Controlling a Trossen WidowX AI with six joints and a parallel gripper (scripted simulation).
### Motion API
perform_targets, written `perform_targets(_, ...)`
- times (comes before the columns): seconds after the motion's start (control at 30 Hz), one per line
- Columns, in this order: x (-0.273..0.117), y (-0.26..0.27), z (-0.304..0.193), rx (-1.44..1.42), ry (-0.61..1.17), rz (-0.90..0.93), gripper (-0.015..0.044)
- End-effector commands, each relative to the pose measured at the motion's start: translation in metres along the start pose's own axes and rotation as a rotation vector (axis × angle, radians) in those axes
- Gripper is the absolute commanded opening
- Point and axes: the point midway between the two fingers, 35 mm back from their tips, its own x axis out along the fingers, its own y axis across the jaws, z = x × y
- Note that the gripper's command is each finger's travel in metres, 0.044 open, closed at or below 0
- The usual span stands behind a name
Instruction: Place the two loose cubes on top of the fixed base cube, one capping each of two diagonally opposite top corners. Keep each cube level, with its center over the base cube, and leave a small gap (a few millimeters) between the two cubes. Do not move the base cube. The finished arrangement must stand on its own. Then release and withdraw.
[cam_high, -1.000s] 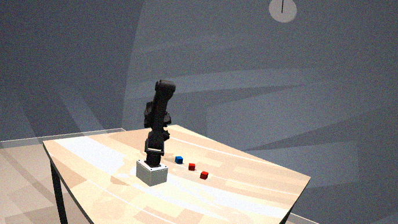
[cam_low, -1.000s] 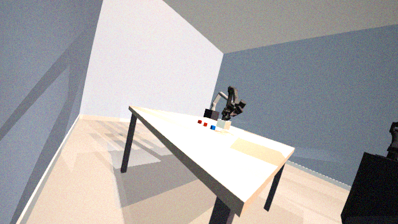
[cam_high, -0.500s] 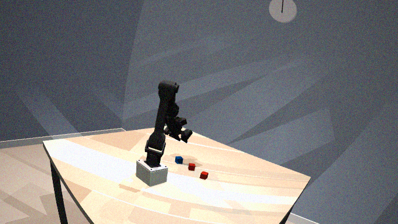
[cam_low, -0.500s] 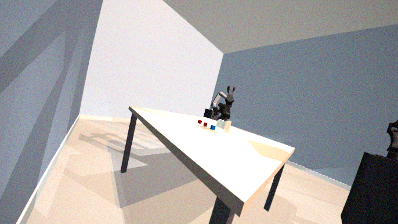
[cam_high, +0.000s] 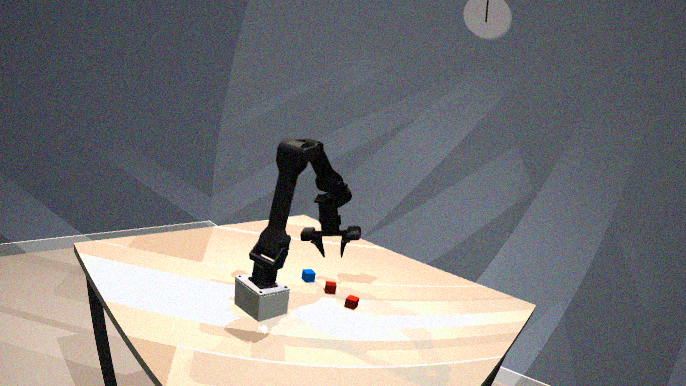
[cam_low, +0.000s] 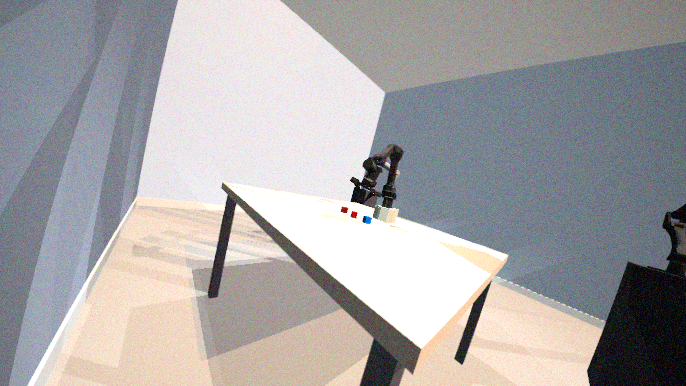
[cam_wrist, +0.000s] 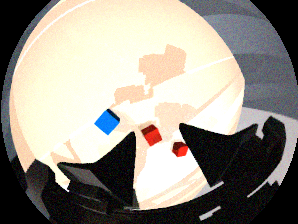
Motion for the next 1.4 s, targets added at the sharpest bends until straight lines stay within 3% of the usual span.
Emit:
perform_targets(0.0,-0.006,-0.012,-0.015,-0.095,0.049,0.081,0.0265)
perform_targets(0.2,-0.020,-0.027,-0.045,-0.242,0.095,0.241,0.0265)
perform_targets(0.37,-0.019,-0.027,-0.046,-0.246,0.095,0.246,0.0265)
perform_targets(0.6,0.038,-0.014,-0.053,-0.246,0.095,0.246,0.0265)
perform_targets(1.37,0.075,-0.005,-0.058,-0.246,0.096,0.246,0.0265)
